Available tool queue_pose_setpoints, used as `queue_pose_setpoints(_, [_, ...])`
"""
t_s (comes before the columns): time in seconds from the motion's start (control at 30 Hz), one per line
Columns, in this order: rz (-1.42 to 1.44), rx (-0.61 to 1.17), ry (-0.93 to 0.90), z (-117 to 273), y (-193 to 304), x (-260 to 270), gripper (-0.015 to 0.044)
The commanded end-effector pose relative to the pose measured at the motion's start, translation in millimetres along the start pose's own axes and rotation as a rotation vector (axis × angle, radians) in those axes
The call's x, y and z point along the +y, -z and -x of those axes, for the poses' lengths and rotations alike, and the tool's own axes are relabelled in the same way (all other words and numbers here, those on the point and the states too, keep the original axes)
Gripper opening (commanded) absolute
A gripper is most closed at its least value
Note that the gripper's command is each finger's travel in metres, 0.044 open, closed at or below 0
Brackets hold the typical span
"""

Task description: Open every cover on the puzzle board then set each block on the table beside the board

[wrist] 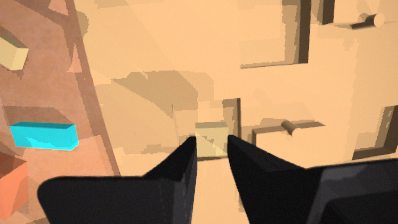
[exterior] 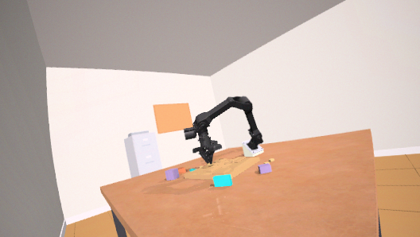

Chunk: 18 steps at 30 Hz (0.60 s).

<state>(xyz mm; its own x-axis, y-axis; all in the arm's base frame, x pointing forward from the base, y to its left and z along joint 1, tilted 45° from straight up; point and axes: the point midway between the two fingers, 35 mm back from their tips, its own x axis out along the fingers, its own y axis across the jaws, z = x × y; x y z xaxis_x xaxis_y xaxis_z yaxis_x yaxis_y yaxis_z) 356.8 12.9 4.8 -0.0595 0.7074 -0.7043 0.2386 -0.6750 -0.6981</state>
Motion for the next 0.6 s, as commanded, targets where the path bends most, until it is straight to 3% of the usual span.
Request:
queue_pose_setpoints(0.0, [0.01,0.002,-0.008,7,2,0,0.008])
queue_pose_setpoints(0.37, [0.022,0.002,-0.006,20,1,0,0.008])
queue_pose_setpoints(0.57, [0.529,0.0,-0.007,28,1,1,0.008])
